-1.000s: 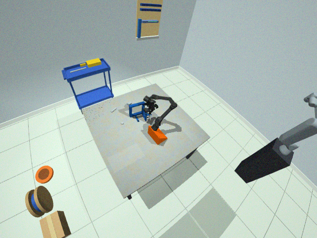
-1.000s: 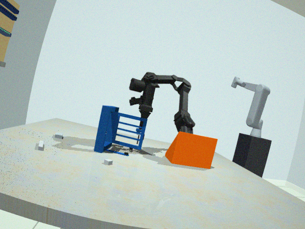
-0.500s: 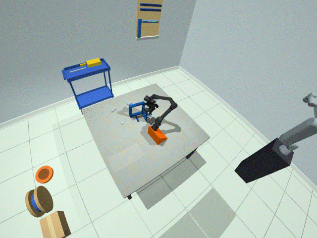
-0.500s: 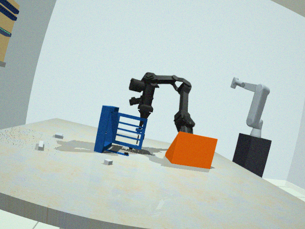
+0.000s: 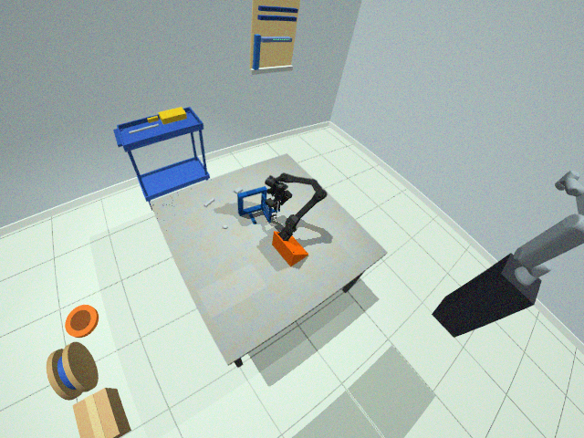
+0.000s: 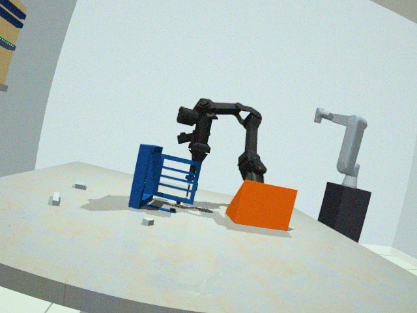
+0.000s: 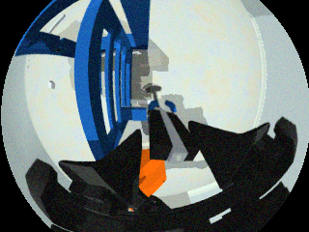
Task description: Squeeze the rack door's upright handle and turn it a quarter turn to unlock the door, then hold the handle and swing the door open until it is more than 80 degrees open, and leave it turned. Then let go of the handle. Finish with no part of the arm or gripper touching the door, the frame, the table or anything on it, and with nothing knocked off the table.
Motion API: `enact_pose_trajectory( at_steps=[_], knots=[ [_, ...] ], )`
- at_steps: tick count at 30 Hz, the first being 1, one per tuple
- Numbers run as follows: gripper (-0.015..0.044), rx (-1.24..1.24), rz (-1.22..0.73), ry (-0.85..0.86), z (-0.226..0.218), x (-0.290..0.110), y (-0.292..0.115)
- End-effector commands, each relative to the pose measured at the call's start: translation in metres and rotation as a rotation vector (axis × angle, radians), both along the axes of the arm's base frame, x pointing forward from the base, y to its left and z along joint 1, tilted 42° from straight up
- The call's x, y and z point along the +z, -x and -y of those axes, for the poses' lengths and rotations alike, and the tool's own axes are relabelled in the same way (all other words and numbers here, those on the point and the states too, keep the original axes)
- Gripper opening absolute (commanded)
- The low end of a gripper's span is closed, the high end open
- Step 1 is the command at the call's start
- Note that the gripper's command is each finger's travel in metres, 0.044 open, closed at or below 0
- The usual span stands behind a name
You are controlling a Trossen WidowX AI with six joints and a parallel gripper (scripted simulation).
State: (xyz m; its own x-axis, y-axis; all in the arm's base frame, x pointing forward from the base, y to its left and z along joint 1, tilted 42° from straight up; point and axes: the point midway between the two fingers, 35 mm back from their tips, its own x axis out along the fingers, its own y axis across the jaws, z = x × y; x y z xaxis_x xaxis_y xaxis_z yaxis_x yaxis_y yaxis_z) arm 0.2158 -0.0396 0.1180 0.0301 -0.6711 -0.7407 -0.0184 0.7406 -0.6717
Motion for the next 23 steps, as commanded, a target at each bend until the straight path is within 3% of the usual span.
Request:
enact_pose_trajectory(
  at_steps=[1, 23],
  knots=[
    [0.0282, 0.005, 0.006, -0.006, -0.005, 0.005, -0.002],
    [0.0282, 0.044, -0.013, -0.011, -0.027, 0.028, -0.002]
  ],
)
